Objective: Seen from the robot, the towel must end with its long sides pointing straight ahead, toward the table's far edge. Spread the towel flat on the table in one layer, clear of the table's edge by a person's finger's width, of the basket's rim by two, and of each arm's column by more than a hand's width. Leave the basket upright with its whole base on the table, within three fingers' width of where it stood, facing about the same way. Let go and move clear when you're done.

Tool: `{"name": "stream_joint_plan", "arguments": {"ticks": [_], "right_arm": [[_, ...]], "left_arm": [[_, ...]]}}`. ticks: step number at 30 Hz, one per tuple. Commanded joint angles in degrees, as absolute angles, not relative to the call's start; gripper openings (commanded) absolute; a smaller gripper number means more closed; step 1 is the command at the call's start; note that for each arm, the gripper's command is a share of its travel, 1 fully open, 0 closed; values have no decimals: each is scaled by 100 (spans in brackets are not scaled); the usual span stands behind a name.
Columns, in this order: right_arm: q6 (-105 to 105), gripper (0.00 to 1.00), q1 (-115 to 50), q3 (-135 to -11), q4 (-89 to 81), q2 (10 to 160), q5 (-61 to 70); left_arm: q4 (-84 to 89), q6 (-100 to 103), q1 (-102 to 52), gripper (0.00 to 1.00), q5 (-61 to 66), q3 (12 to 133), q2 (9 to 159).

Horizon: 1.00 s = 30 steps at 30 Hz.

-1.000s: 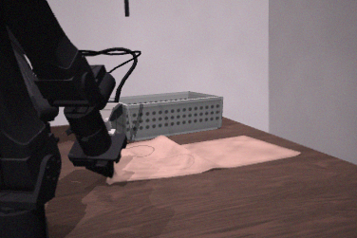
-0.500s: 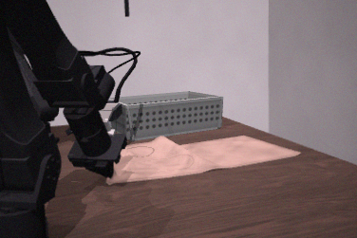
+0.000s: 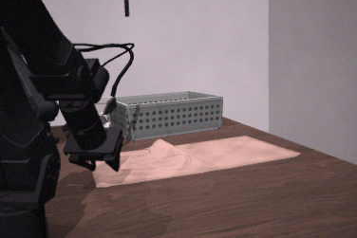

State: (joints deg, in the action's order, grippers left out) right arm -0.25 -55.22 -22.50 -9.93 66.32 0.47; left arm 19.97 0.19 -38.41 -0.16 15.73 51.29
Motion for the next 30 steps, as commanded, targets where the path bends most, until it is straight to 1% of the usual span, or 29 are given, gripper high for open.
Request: {"name": "stream_joint_plan", "arguments": {"ticks": [1,2,3,8,9,15,18,19,20,22,23,25,26,28,29,30], "right_arm": [[-31,54,-5532,-2435,-1260,6448,-27],[-33,54,-5531,-2449,-1303,6426,-28],[-33,64,-5531,-2498,-1396,6377,-27],[-32,64,-5531,-2717,-1789,6199,-27],[-32,64,-5531,-3055,-2280,5969,-23],[-18,64,-5383,-3512,-2895,5865,-38],[-17,64,-5381,-3529,-2933,6044,-34],[-23,64,-5392,-3349,-2986,6078,-34],[-6,64,-5139,-3765,-3024,6202,-33],[-17,64,-5127,-3782,-3036,6225,-34],[-4,64,-4818,-4083,-3121,6413,-42],[-15,64,-4806,-4124,-3141,6460,-36],[-6,64,-4492,-4468,-3233,6677,-20],[-13,64,-4483,-4525,-3256,6741,-18],[-6,64,-4214,-4861,-3341,6961,-8],[-9,64,-4212,-4894,-3356,6994,-11]], "left_arm": [[2176,73,-3884,54,-44,1811,4925],[2242,75,-3885,54,-46,1829,4879],[2328,74,-3885,64,-45,1887,4850],[2707,73,-3883,64,-44,2140,4723],[3128,66,-3876,64,-36,2540,4661],[3714,92,-3714,64,-64,3029,4588],[3743,87,-3711,64,-61,3044,4580],[3773,68,-3702,64,-31,3061,4577],[3734,71,-3463,64,-35,3288,5026],[3749,62,-3452,64,-58,3304,5042],[3674,54,-3153,64,-41,3615,5349],[3607,45,-3140,64,-46,3658,5388],[3600,33,-2845,64,-26,4014,5716],[3596,31,-2837,64,-35,4069,5806],[3601,20,-2592,64,-16,4417,6118],[3603,21,-2591,64,-39,4449,6166]]}}
